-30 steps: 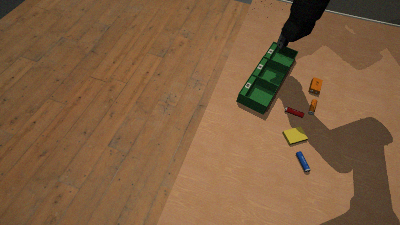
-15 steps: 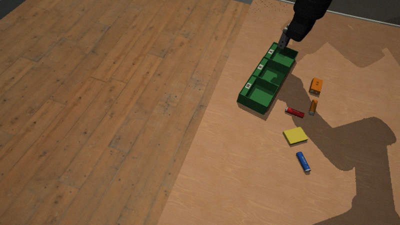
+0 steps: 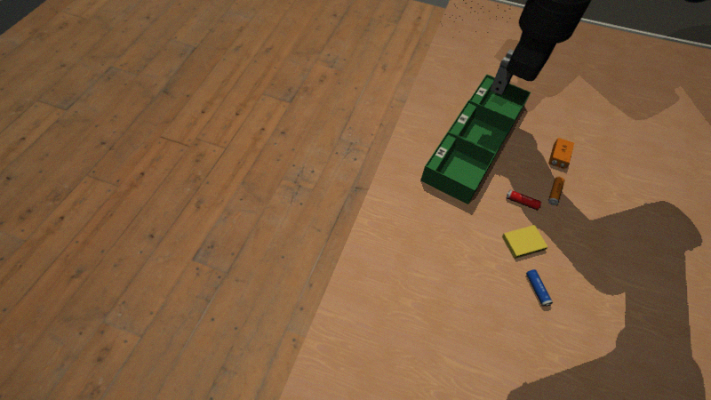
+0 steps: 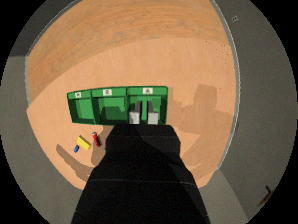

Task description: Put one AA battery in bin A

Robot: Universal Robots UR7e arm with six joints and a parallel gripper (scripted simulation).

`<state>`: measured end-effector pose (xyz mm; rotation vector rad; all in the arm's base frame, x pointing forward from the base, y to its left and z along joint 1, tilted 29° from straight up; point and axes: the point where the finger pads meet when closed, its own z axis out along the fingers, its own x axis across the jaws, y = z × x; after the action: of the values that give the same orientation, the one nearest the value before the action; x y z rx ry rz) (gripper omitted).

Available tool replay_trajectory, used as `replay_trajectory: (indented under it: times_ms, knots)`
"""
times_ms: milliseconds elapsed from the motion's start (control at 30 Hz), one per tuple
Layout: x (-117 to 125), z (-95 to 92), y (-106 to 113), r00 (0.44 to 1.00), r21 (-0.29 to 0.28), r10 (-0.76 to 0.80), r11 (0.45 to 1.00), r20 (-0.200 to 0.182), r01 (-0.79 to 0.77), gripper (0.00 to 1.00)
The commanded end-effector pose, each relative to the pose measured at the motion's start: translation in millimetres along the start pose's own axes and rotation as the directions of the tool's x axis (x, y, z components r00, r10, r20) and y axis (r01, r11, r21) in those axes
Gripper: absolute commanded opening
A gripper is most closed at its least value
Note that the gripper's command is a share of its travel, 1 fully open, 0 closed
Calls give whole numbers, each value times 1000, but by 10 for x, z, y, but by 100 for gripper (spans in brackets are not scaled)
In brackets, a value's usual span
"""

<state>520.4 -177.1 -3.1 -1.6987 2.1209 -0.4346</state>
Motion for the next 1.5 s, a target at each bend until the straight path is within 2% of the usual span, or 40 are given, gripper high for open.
replay_trajectory:
  times_ms: [0,333,1467]
  knots:
    - [1,161,-6,1000,1,-3,1000,0,3,31]
    - [1,365,-6,1000,1,-3,1000,0,3,31]
    - [1,365,-6,1000,1,-3,1000,0,3,31]
